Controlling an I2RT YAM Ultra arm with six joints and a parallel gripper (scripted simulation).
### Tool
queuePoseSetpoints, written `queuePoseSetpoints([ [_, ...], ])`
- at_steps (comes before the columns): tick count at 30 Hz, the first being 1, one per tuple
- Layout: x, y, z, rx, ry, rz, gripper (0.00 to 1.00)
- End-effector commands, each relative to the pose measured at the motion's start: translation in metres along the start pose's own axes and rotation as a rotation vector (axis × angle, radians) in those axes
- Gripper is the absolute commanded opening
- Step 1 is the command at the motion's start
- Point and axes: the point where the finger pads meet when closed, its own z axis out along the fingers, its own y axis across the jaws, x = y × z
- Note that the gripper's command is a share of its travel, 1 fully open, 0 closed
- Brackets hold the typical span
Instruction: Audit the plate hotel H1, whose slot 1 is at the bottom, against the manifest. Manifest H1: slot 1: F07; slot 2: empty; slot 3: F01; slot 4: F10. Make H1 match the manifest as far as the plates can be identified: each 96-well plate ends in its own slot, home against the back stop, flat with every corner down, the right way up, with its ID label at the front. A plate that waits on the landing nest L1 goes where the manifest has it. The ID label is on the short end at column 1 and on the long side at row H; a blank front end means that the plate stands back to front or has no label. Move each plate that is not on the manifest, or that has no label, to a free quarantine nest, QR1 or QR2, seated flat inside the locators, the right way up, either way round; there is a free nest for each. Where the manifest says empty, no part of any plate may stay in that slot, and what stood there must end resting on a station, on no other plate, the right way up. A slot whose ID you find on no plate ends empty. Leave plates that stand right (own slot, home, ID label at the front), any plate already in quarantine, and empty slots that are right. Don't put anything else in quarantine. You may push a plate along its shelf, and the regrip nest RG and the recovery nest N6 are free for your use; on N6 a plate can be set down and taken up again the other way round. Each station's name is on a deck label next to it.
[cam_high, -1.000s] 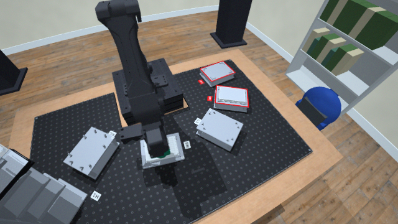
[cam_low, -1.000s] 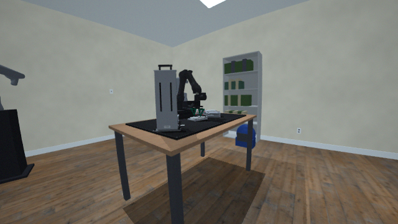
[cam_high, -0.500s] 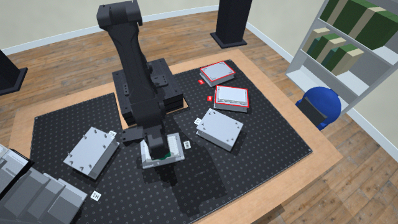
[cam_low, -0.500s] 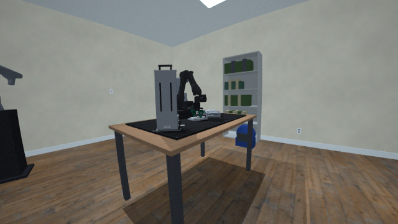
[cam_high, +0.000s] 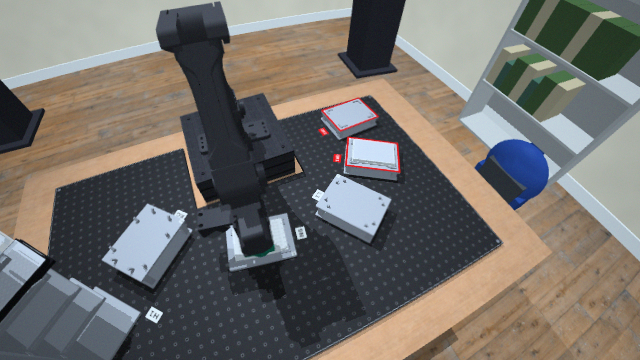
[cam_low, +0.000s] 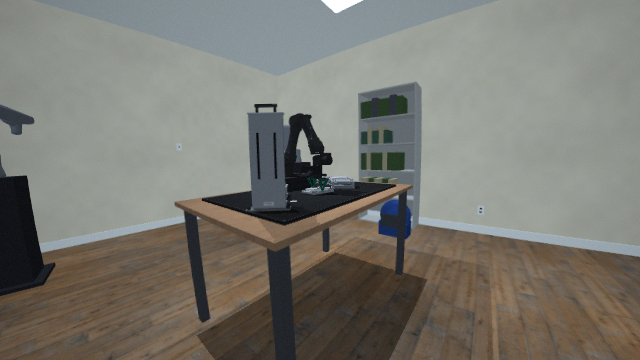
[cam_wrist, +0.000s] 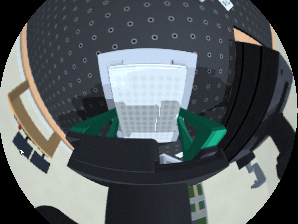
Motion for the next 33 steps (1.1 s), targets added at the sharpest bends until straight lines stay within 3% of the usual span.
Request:
queuePoseSetpoints([
  [1,0.000,0.003,-0.002,-0.011,0.000,0.000,0.86],
  [15,0.000,0.003,-0.002,-0.011,0.000,0.000,0.86],
  [33,0.000,0.003,-0.018,-0.011,0.000,0.000,0.86],
])
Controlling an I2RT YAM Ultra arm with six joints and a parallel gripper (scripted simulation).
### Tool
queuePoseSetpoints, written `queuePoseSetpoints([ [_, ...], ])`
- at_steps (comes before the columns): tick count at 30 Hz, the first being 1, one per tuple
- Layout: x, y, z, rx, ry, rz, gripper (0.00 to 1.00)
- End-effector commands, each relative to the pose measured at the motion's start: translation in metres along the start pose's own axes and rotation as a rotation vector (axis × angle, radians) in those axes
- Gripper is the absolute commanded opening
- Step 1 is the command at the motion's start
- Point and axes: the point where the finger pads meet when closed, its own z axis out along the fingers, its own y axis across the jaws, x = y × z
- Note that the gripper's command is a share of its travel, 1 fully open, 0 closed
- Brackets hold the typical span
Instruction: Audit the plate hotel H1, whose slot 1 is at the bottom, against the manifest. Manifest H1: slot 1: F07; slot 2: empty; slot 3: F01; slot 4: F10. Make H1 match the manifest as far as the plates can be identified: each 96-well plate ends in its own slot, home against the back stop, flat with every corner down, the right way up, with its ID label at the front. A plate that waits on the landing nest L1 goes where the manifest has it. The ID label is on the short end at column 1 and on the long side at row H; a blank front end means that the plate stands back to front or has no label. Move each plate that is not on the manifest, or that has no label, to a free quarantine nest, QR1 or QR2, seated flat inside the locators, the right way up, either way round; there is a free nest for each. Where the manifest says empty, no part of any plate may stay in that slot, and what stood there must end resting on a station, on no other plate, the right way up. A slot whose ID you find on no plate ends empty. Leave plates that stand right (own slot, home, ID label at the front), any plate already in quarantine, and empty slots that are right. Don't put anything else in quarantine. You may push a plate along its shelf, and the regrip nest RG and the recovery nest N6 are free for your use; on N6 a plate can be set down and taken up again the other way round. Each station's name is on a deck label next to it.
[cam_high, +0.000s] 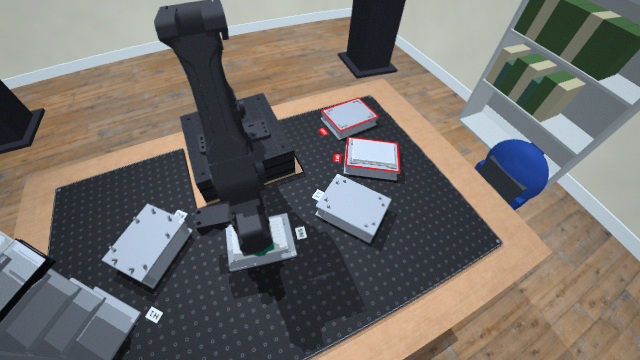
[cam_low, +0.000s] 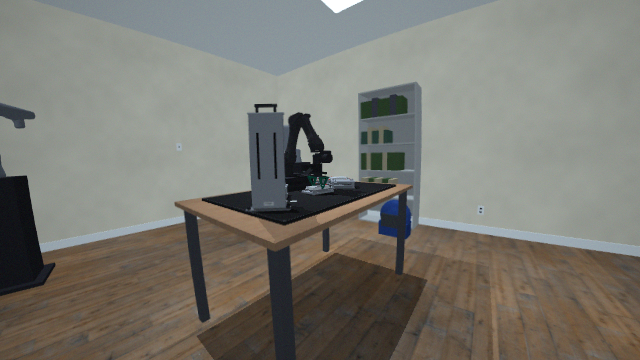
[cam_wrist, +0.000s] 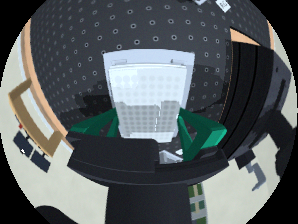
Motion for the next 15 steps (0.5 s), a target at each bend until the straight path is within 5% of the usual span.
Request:
queuePoseSetpoints([
  [1,0.000,0.001,-0.008,-0.005,-0.001,0.000,0.86],
  [15,0.000,0.001,-0.020,-0.005,-0.001,0.000,0.86],
])
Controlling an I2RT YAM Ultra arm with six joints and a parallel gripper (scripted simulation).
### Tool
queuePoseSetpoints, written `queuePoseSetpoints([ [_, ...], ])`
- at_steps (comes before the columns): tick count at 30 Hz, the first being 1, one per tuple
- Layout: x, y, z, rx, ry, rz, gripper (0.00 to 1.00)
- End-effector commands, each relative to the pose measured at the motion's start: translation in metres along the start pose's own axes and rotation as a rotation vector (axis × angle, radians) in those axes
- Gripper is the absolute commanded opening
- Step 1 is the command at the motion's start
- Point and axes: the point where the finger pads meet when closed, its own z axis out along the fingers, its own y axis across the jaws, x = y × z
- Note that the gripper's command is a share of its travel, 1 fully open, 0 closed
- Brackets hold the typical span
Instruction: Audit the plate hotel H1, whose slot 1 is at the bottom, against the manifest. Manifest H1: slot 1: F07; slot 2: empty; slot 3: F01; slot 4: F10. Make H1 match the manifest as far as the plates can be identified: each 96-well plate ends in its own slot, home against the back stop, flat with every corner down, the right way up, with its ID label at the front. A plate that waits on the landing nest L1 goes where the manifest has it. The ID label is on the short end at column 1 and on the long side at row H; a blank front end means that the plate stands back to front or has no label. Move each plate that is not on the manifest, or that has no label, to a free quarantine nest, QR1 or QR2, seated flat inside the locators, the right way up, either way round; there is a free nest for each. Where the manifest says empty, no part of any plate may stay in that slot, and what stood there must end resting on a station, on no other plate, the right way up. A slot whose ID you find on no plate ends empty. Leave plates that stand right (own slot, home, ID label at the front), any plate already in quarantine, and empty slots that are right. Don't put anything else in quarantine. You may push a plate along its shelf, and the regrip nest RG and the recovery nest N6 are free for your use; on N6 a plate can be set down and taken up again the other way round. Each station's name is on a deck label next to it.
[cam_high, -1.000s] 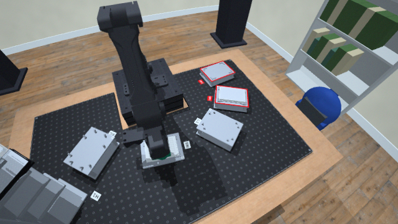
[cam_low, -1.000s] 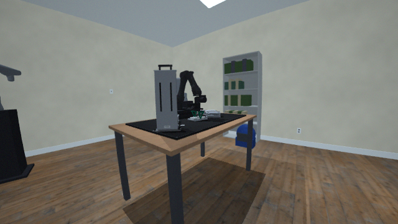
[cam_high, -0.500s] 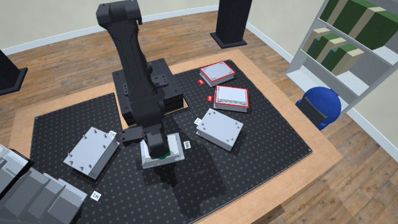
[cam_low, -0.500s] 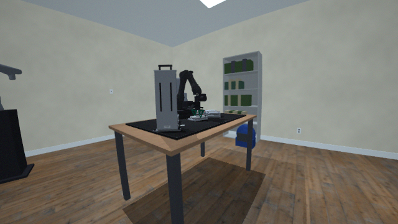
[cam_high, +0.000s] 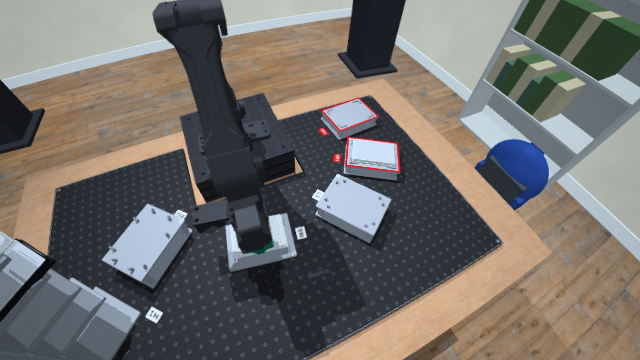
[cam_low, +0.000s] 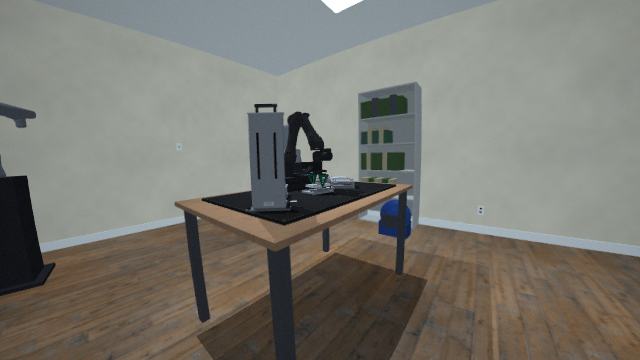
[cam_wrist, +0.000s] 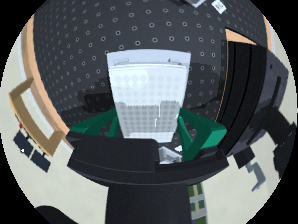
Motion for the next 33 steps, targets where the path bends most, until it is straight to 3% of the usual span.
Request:
queuePoseSetpoints([
  [1,0.000,0.001,-0.008,-0.006,-0.001,0.000,0.86],
  [33,0.000,0.001,-0.036,-0.006,-0.001,0.000,0.86],
])
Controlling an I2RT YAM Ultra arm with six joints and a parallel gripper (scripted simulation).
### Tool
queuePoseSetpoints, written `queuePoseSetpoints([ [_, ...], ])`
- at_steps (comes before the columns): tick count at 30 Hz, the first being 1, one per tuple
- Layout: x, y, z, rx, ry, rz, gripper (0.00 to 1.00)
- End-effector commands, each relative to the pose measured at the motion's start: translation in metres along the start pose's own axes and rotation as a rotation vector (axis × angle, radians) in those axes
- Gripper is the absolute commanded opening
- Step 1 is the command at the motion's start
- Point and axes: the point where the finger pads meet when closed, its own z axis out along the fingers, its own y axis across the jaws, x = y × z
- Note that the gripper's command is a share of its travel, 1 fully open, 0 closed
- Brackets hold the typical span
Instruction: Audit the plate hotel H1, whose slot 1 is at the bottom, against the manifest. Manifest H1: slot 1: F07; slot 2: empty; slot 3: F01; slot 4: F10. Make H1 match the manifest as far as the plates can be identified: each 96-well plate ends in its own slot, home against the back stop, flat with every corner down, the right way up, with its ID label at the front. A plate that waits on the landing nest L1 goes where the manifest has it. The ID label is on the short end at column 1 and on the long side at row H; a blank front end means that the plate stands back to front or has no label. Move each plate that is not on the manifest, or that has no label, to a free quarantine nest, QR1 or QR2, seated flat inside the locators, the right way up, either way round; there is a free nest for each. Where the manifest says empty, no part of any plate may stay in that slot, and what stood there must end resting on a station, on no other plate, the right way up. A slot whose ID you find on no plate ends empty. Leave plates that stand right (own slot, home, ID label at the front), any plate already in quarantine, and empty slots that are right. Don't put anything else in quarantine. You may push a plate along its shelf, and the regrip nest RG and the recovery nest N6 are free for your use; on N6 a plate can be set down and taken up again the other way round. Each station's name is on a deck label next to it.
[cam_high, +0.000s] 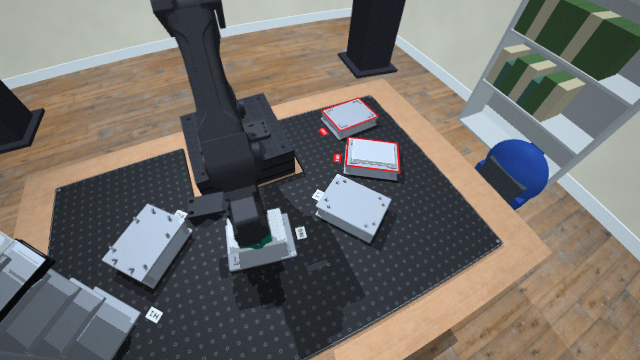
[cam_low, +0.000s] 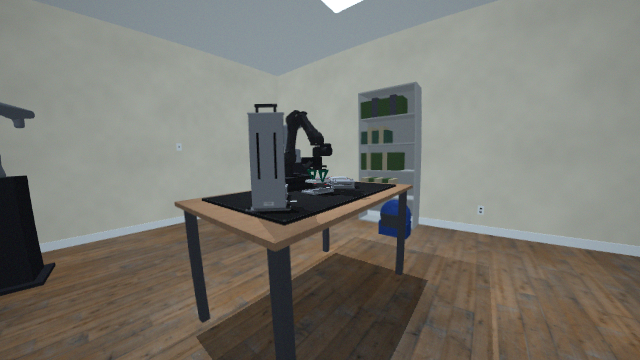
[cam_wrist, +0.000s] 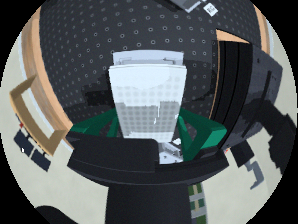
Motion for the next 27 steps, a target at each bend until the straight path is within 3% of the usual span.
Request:
queuePoseSetpoints([
  [1,0.000,0.001,-0.009,-0.009,0.000,0.001,0.86],
  [14,0.000,0.001,-0.020,-0.009,0.000,0.001,0.86],
  [27,0.000,0.001,-0.049,-0.009,0.000,0.001,0.86],
])
